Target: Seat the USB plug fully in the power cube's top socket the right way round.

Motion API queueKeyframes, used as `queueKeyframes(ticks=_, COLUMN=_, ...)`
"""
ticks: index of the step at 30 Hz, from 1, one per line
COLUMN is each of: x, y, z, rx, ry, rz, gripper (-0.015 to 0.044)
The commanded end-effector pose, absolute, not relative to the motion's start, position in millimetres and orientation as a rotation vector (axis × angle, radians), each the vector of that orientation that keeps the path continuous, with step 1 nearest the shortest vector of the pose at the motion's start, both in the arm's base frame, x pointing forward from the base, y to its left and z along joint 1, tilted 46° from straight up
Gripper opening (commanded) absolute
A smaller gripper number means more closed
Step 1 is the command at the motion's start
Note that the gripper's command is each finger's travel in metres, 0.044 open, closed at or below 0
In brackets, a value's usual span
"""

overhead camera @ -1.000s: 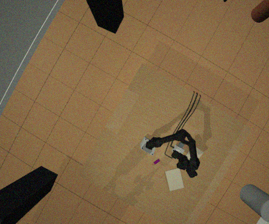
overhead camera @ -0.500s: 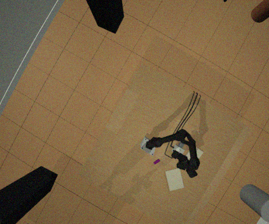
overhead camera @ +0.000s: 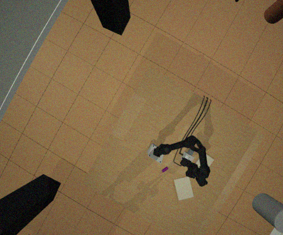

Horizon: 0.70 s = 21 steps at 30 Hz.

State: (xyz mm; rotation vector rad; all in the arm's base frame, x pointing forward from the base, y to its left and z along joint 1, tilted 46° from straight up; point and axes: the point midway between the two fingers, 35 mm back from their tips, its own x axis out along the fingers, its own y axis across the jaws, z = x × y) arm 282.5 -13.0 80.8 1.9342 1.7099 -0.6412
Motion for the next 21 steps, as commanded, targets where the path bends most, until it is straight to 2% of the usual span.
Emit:
queueKeyframes(ticks=1, x=282.5, y=-13.1, z=80.8, rx=1.934, ry=1.710, rz=-0.642, gripper=0.0095)
queueKeyframes(ticks=21, x=281.4, y=-20.9, z=88.5, rx=1.934, ry=1.710, rz=-0.642, gripper=0.0095)
